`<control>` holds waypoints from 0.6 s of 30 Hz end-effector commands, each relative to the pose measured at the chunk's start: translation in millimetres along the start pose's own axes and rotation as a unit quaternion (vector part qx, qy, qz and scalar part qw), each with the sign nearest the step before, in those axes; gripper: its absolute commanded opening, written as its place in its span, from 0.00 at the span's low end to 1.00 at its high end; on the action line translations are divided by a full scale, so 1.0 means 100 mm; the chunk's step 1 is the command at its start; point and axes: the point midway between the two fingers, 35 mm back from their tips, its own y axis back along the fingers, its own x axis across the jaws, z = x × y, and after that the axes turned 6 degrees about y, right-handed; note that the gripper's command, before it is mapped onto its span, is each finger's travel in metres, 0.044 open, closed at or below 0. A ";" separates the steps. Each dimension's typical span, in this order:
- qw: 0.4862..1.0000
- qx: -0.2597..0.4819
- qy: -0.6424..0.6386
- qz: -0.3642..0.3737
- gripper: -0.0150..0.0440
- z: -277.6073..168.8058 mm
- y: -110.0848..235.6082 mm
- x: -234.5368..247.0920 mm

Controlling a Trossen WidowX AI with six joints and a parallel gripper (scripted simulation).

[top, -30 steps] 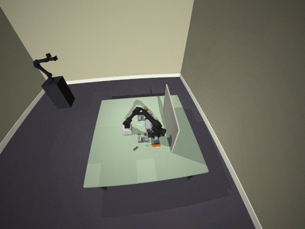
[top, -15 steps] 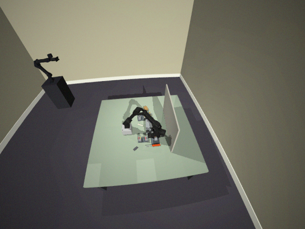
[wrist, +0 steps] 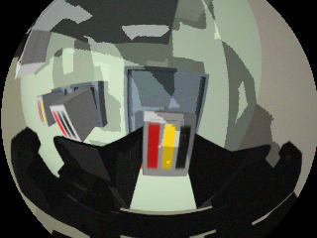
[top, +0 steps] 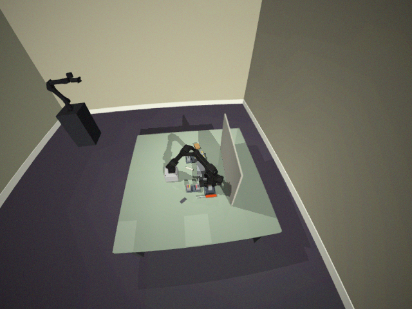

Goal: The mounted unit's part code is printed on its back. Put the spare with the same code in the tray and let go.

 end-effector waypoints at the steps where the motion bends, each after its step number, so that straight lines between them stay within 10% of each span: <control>1: 1.000 -0.001 -0.003 -0.001 0.25 0.01 -0.04 0.00; 4: 1.000 -0.001 -0.003 -0.001 0.25 0.01 -0.06 0.01; 18: 1.000 0.000 0.000 0.000 0.88 0.01 -0.04 0.01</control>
